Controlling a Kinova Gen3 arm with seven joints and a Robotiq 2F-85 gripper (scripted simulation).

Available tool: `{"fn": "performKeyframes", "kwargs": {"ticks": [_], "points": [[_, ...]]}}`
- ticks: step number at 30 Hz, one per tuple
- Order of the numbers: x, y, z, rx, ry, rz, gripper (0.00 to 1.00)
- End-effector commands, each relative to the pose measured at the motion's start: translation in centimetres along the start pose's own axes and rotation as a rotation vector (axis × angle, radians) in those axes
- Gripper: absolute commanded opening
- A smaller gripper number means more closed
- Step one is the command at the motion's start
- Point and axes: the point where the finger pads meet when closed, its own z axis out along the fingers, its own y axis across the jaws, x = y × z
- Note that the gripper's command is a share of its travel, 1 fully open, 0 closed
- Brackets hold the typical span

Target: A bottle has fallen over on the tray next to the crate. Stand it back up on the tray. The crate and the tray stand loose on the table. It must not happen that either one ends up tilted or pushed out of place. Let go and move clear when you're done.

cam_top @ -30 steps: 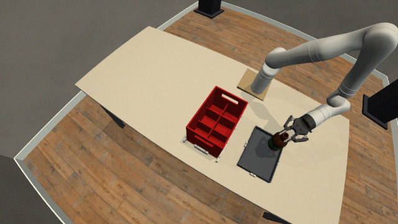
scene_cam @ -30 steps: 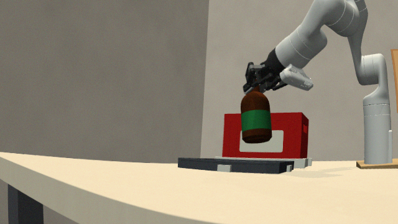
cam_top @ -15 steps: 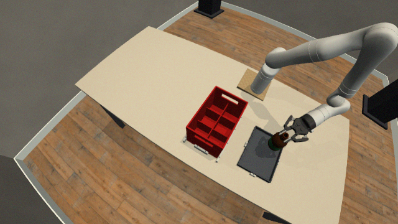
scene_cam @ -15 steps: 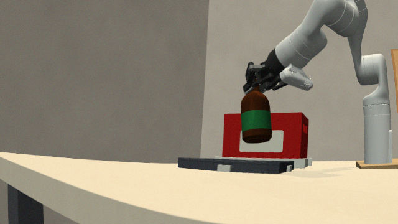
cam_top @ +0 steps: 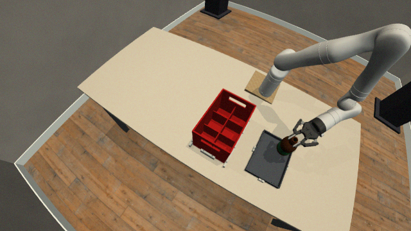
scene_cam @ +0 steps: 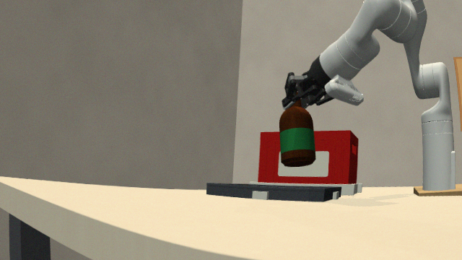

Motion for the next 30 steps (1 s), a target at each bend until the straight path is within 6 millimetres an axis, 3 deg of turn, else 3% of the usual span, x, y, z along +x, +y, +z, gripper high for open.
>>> {"fn": "performKeyframes", "kwargs": {"ticks": [1, 30], "points": [[0.0, 0.0, 0.0, 0.000, -0.001, 0.001, 0.00], [1.9, 0.0, 0.7, 0.000, -0.001, 0.001, 0.00]]}}
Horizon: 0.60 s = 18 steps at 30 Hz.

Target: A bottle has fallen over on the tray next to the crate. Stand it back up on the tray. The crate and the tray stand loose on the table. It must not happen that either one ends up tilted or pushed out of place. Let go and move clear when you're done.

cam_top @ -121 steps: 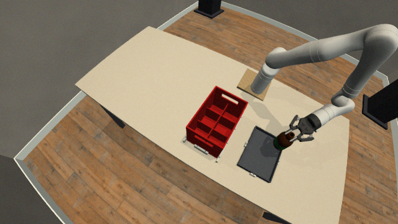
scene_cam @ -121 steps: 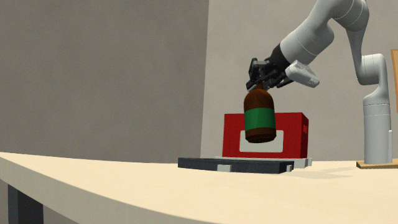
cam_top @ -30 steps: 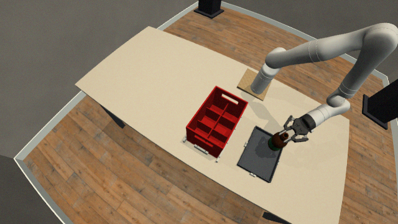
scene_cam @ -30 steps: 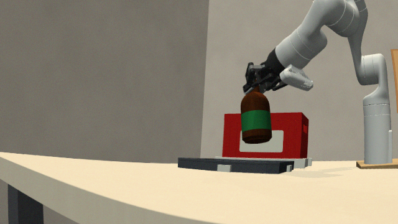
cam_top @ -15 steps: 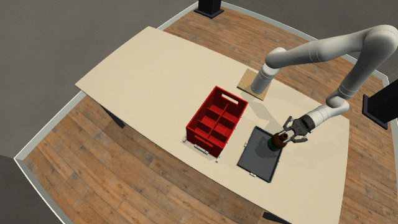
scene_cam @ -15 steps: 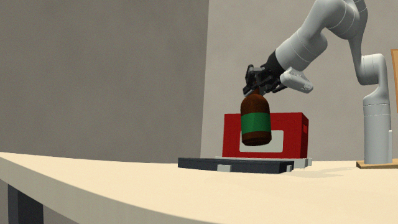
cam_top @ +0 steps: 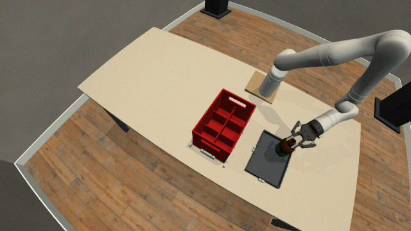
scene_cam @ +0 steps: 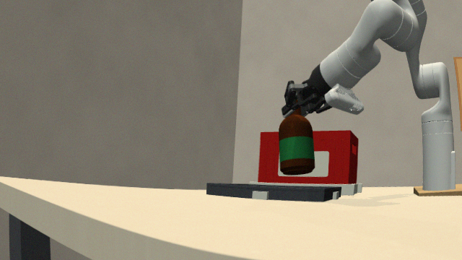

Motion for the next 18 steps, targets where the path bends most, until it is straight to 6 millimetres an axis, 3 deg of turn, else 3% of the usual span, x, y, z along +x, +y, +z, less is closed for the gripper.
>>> {"fn": "performKeyframes", "kwargs": {"ticks": [1, 18], "points": [[0.3, -0.1, 0.2, 0.002, -0.002, -0.005, 0.00], [2.1, -0.1, 0.8, 0.002, -0.002, -0.005, 0.00]]}}
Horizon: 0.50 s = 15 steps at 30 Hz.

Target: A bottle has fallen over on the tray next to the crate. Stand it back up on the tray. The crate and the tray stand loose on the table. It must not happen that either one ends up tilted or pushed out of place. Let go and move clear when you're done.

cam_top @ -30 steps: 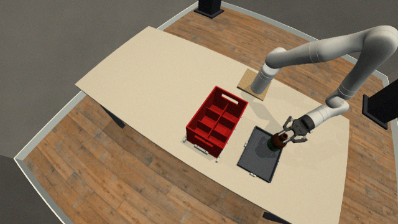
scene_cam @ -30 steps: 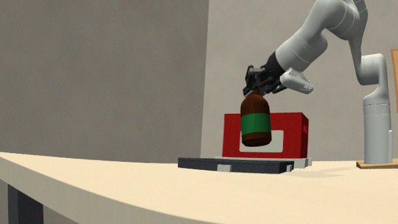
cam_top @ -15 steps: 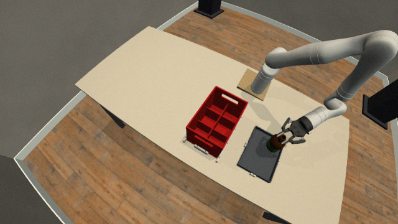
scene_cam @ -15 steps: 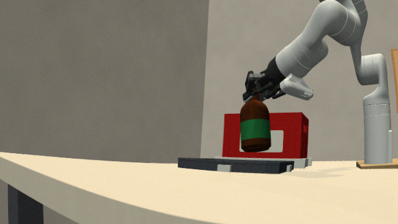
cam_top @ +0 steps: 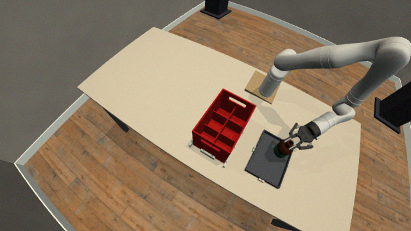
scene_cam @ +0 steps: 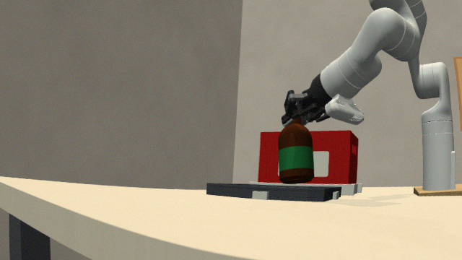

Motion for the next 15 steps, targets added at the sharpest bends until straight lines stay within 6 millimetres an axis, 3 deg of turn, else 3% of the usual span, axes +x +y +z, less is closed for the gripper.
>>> {"fn": "performKeyframes", "kwargs": {"ticks": [1, 15], "points": [[0.4, -0.1, 0.2, 0.002, -0.003, -0.006, 0.00], [1.5, -0.1, 0.6, 0.002, -0.003, -0.006, 0.00]]}}
